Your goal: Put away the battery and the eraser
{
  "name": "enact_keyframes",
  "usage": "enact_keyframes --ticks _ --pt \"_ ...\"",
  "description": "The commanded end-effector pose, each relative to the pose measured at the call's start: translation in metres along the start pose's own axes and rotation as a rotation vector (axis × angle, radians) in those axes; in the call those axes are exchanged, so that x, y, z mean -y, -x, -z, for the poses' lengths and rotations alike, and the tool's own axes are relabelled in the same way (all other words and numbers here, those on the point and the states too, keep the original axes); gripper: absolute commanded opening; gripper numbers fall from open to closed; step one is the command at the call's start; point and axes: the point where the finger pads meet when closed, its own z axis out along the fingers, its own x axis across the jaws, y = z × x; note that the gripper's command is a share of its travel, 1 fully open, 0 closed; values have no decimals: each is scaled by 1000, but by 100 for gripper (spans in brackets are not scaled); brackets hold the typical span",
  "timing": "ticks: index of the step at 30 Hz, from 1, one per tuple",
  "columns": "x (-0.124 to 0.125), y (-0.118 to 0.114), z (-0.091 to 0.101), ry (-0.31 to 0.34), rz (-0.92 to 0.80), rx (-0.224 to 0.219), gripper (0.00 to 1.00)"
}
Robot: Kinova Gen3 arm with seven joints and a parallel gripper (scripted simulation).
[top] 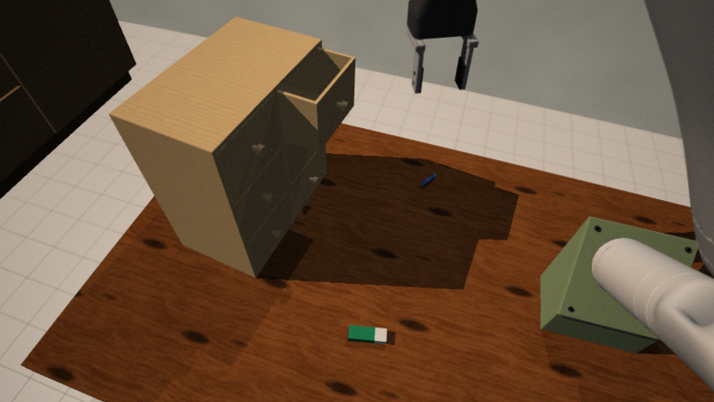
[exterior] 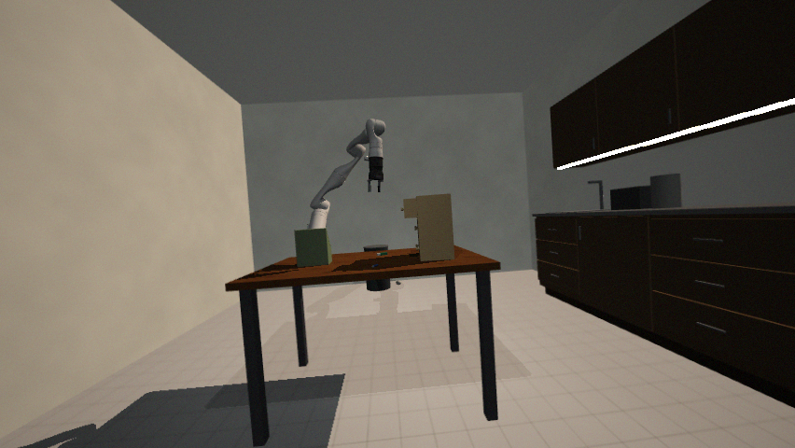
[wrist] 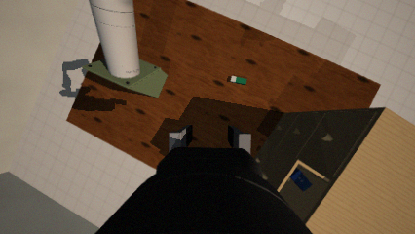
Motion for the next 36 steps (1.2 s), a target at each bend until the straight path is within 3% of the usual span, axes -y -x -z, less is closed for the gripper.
enact_keyframes --ticks 1,28,30,36 --pt "2 3 -2 -4 -93 6 100" --pt "5 32 -7 -6 -1248 -5 100" --pt "5 32 -7 -6 -1248 -5 100" --pt "4 39 -6 -6 -1484 -19 100"
